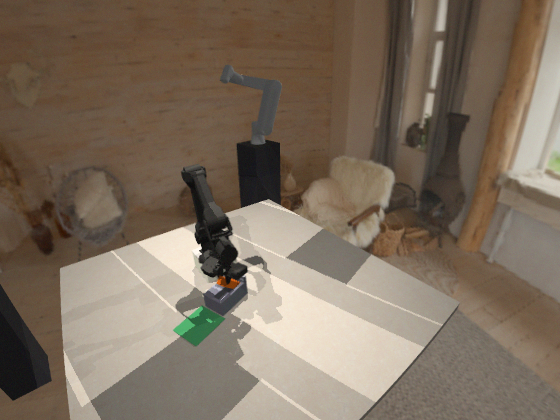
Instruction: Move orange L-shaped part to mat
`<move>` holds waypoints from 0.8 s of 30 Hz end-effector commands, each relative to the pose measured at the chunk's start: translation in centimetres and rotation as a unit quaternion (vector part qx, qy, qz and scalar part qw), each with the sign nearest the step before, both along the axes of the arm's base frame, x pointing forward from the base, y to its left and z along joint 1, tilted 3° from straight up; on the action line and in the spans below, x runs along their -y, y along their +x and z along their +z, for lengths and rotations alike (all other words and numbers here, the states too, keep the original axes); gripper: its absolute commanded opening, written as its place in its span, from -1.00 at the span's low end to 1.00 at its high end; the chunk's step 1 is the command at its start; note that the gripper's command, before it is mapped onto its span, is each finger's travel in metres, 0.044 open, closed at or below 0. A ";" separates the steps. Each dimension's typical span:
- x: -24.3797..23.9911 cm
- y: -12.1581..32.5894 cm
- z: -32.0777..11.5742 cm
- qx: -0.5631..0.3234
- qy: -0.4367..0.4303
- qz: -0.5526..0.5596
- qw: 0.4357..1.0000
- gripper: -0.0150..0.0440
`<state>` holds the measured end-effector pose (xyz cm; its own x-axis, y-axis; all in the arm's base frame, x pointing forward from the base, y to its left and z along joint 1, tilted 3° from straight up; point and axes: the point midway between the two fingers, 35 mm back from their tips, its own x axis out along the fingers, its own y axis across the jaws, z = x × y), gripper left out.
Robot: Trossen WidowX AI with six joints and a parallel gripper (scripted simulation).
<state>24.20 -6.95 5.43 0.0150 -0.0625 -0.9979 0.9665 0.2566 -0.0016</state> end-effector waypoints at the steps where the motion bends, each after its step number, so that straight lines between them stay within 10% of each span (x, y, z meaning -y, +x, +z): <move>1: -0.1 0.0 0.7 0.000 0.003 -0.001 1.000 -0.49; 24: -0.3 -0.1 4.3 0.000 0.003 -0.001 1.000 -0.49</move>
